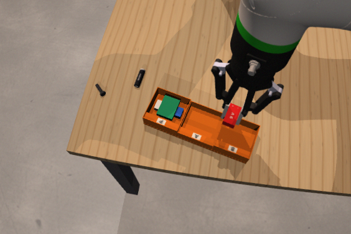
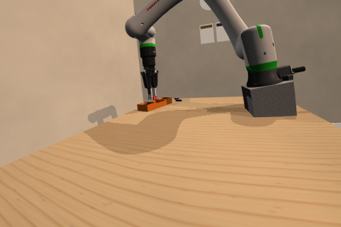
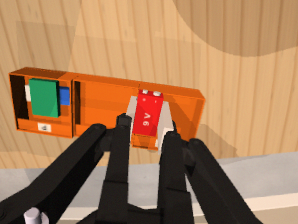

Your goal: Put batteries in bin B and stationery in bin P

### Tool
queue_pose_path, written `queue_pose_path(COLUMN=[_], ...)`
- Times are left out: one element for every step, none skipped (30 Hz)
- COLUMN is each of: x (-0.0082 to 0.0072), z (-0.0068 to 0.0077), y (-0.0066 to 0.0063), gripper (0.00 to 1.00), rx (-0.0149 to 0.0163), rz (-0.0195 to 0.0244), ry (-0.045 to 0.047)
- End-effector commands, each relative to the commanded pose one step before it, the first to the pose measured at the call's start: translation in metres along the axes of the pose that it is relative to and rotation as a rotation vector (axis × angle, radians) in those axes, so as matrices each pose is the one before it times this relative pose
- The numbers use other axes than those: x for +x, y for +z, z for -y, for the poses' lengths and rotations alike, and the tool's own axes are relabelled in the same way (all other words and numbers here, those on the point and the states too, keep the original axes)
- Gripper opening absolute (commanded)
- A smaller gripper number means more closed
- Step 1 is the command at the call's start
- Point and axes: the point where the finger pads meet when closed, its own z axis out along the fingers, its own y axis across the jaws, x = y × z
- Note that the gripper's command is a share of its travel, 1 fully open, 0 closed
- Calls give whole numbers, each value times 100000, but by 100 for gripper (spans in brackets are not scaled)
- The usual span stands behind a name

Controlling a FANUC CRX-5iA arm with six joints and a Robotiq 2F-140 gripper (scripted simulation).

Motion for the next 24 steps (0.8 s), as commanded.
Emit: queue_pose_path(x=[-1715, 0, 0, -129, 0, 0, 0, 0, 0, 0, 0, 0, 0, 0, 0, 0, 0, 0, 0, 0, 0, 0, 0, 0], z=[-2647, 0, 0, -153, 0, 0, 0, 0, 0, 0, 0, 0, 0, 0, 0, 0, 0, 0, 0, 0, 0, 0, 0, 0], y=[21, 0, 0, 0, 0, 0, 0, 0, 0, 0, 0, 0, 0, 0, 0, 0, 0, 0, 0, 0, 0, 0, 0, 0], gripper=[22, 22, 22, 22, 22, 22, 22, 22, 22, 22, 22, 22, 22, 22, 22, 22, 22, 22, 22, 22, 22, 22, 22, 22], rx=[-335, 0, 0, 47, 56, 58, 65, 72, 76, 78, 79, 80, 80, 80, 79, 80, 80, 80, 0, 0, 146, 77, 73, 72], rz=[-320, 0, 0, 128, 94, 69, 34, 23, 18, 13, 10, 7, 2, -8, -10, -7, -4, -9, 0, 0, -50, -8, -9, -11], ry=[-15695, 0, 0, -8558, -2334, -2291, -2557, -2698, -2736, -2735, -2728, -2722, -2720, -2719, -2718, -2718, -2718, -2718, 0, 0, -8013, -2277, -2278, -2537])
